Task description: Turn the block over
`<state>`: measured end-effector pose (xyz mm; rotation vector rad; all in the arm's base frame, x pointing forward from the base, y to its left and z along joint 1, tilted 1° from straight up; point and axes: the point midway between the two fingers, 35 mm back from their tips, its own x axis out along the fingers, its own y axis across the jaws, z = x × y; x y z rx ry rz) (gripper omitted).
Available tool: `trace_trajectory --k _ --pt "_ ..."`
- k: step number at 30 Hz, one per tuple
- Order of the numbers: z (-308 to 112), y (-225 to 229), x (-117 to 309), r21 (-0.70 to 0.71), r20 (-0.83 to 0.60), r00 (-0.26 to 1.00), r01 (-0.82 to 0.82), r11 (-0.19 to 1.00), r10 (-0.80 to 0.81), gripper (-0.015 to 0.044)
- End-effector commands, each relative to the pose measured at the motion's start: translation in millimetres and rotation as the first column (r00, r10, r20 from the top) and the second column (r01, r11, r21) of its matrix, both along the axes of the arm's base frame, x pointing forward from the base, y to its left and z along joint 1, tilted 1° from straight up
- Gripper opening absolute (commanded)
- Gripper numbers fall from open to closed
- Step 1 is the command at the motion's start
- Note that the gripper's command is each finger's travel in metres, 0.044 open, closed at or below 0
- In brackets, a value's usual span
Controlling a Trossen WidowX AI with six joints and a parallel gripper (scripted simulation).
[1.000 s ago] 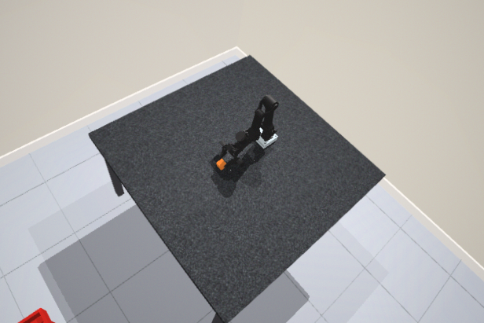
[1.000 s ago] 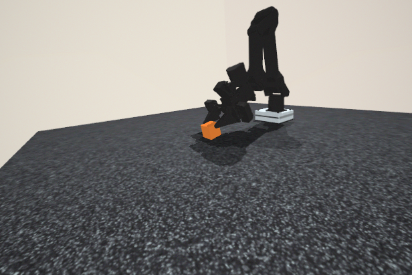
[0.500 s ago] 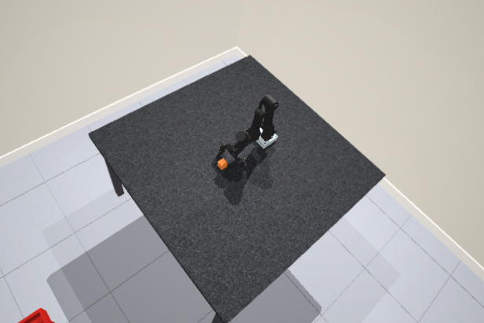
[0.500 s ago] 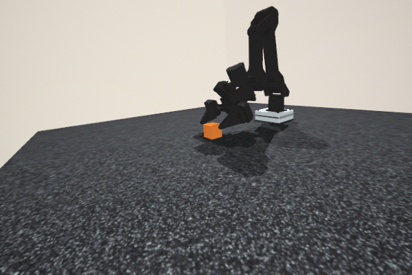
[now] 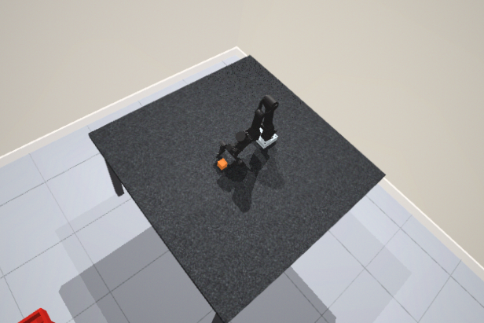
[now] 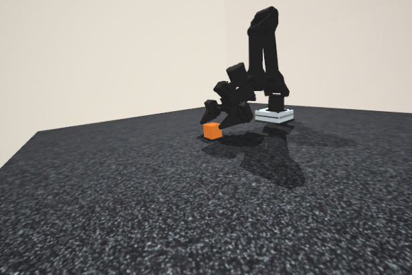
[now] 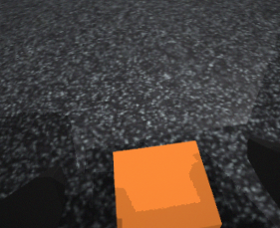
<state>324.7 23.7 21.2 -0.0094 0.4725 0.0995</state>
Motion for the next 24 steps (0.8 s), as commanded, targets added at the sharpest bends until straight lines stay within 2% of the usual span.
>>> trace_trajectory --k 1,9,15,20,24 --pt "-0.7 0.8 -0.7 0.006 -0.003 1.000 -0.003 1.000 0.003 0.0440" --pt "-0.8 1.1 2.3 0.002 -0.023 1.000 -0.006 1.000 0.006 0.0440" --pt "13.0 3.3 17.8 -0.030 -0.199 0.980 -0.034 0.999 0.028 0.0440" --pt "37.7 1.2 8.2 -0.038 -0.371 0.929 -0.035 0.999 0.018 0.0440" --pt "61.7 -0.4 4.0 -0.039 -0.408 0.913 -0.027 0.999 0.009 0.0440"
